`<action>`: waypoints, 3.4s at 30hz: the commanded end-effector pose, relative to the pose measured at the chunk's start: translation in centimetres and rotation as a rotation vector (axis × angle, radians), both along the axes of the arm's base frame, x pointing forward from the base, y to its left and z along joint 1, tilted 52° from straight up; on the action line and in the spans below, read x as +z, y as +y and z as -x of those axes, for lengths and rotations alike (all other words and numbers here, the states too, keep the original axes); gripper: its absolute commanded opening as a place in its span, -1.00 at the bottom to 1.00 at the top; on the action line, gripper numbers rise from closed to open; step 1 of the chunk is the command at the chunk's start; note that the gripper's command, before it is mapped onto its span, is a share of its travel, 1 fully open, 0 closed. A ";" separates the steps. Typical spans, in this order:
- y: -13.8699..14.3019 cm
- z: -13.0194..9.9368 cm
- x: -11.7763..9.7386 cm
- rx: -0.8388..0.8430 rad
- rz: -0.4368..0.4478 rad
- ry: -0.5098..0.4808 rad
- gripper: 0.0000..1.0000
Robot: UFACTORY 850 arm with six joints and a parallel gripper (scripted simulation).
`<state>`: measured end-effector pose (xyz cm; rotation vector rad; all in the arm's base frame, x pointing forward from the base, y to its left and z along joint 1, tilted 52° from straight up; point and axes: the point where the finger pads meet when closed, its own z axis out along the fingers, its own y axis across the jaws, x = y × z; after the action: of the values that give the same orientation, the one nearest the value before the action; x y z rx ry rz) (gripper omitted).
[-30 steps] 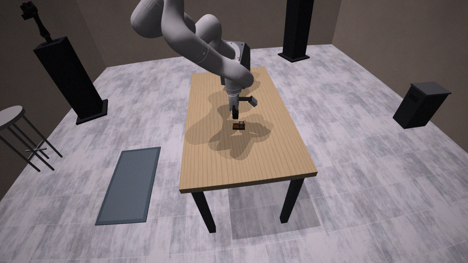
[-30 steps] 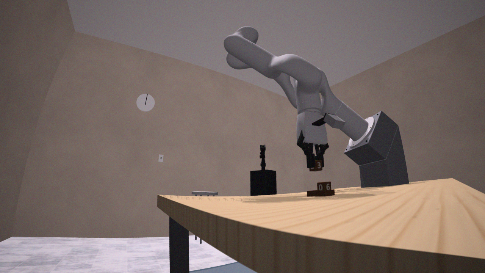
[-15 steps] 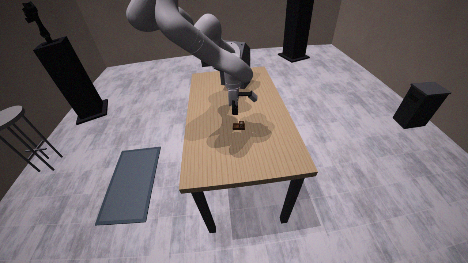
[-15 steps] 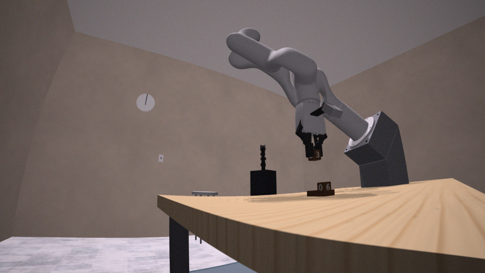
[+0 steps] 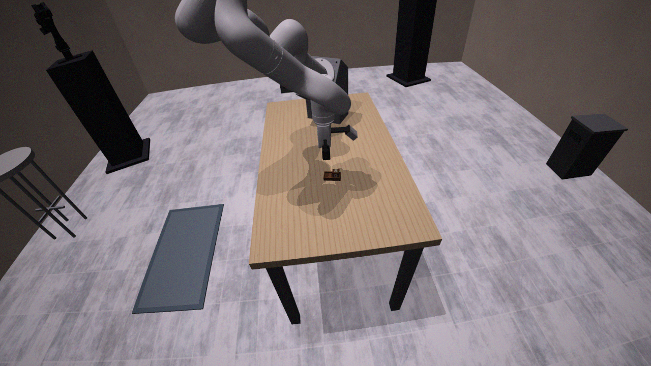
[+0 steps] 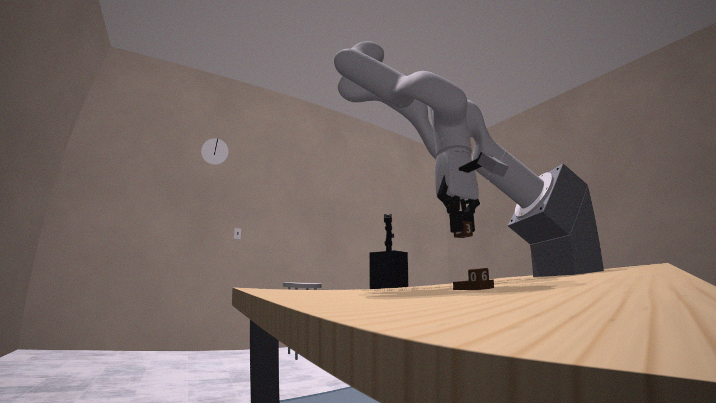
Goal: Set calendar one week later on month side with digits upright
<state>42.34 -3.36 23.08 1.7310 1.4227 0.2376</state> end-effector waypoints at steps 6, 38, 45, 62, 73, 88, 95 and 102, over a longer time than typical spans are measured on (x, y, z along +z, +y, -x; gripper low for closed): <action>-0.8 0.1 0.2 0.168 0.168 0.136 -0.47; -3.1 0.8 0.8 0.688 0.692 0.547 -0.47; -3.6 1.0 0.9 0.800 0.805 0.635 -0.47; -4.8 1.4 1.2 1.069 1.078 0.848 -0.47; -5.5 1.7 1.4 1.241 1.253 0.984 -0.47; -6.5 2.2 1.6 1.481 1.498 1.176 -0.47; -6.9 2.5 1.7 1.590 1.609 1.263 -0.47; -7.3 2.7 1.8 1.681 1.701 1.335 -0.47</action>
<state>39.79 -10.47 24.76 -1.0687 2.2608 -1.1001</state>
